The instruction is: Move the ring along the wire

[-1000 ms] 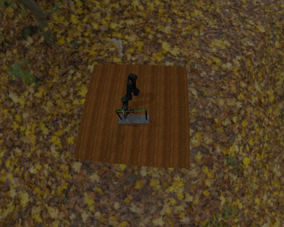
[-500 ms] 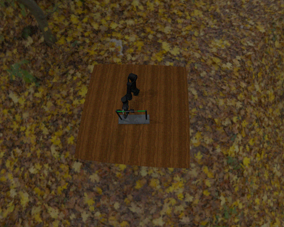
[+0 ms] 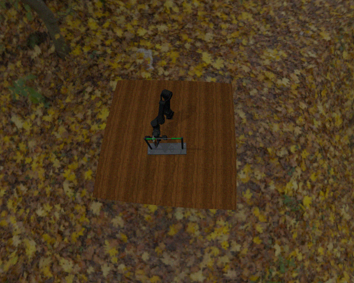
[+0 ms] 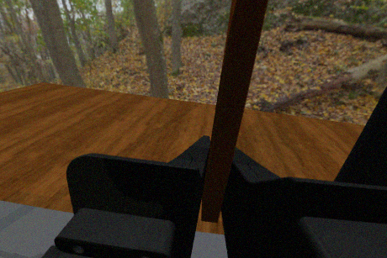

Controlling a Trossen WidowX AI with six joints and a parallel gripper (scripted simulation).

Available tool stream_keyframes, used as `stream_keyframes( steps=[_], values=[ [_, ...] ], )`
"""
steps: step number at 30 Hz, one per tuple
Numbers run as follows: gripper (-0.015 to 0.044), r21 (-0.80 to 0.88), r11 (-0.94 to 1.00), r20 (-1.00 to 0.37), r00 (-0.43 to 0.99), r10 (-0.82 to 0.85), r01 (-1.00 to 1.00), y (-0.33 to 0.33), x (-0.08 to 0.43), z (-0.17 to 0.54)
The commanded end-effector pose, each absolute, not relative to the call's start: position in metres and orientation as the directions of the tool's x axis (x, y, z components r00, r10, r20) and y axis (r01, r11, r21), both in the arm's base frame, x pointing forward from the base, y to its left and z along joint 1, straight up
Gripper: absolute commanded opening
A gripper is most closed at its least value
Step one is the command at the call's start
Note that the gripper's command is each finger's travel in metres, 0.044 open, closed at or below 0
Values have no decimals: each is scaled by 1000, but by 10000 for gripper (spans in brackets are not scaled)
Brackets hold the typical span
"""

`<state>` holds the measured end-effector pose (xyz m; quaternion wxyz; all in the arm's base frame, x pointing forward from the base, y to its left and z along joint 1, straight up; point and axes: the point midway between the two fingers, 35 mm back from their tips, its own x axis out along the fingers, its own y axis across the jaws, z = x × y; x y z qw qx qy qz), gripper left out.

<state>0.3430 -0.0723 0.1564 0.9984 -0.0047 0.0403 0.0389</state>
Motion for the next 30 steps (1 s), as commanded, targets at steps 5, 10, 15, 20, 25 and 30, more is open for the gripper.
stream_keyframes(
  steps=[5, 10, 15, 20, 25, 30],
  values=[
    [-150, -11, 997, -71, 995, 72, -73, -73, 344, 161],
    [-150, -11, 997, -71, 995, 72, -73, -73, 344, 161],
    [-150, -11, 997, -71, 995, 72, -73, -73, 344, 161],
    [-150, -11, 997, -71, 995, 72, -73, -73, 344, 161],
    [-150, -11, 997, -71, 995, 72, -73, -72, 344, 161],
    [-150, -10, 997, -71, 995, 72, -73, -67, 344, 161]
  ],
)
